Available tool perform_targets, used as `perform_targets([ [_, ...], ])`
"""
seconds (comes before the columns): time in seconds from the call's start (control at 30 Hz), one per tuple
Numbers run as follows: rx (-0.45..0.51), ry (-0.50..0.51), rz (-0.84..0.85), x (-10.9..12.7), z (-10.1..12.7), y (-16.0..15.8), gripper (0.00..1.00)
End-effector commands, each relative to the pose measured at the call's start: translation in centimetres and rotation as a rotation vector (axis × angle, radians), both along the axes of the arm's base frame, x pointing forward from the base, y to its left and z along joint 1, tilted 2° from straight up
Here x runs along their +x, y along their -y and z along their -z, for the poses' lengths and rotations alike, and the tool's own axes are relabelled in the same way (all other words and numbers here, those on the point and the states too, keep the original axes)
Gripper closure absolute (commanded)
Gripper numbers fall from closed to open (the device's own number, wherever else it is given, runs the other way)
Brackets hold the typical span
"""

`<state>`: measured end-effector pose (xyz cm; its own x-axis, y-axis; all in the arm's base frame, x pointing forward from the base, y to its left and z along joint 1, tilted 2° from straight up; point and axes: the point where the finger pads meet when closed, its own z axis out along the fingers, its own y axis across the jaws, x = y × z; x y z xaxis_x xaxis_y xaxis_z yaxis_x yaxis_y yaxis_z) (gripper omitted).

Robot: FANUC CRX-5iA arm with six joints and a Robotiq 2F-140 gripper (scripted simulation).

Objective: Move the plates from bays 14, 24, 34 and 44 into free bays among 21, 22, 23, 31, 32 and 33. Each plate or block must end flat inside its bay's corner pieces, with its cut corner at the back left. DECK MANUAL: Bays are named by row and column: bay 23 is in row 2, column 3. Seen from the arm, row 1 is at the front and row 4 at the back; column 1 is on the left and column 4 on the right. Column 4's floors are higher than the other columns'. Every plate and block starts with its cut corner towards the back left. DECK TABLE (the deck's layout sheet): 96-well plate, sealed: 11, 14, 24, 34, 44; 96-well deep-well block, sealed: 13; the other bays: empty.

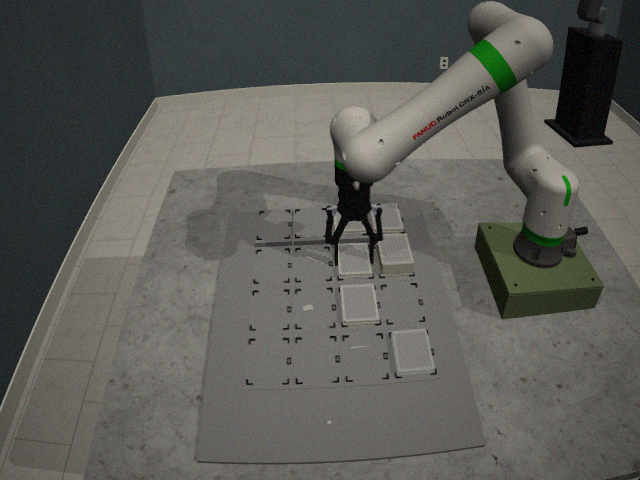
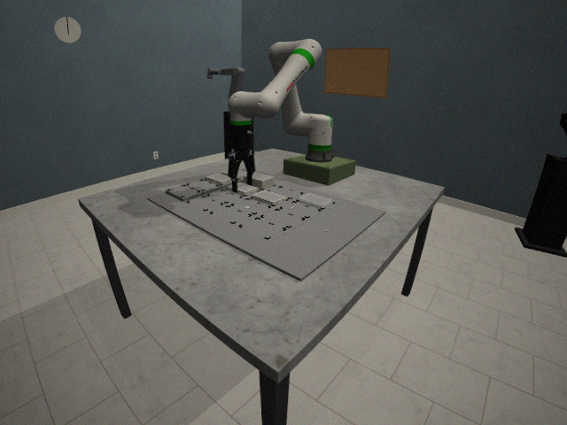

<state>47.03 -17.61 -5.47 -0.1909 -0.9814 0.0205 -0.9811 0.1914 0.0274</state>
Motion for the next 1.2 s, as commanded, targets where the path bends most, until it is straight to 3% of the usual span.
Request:
perform_targets([
  [0.0, -0.001, 0.002, 0.0, 0.08, -0.07, 0.03, 0.9],
  [0.9, -0.001, 0.002, 0.0, 0.08, 0.01, 0.03, 0.9],
  [0.93, -0.001, 0.002, 0.0, 0.08, 0.01, 0.03, 0.3],
  [1.17, -0.001, 0.002, 0.0, 0.08, 0.01, 0.03, 0.3],
])
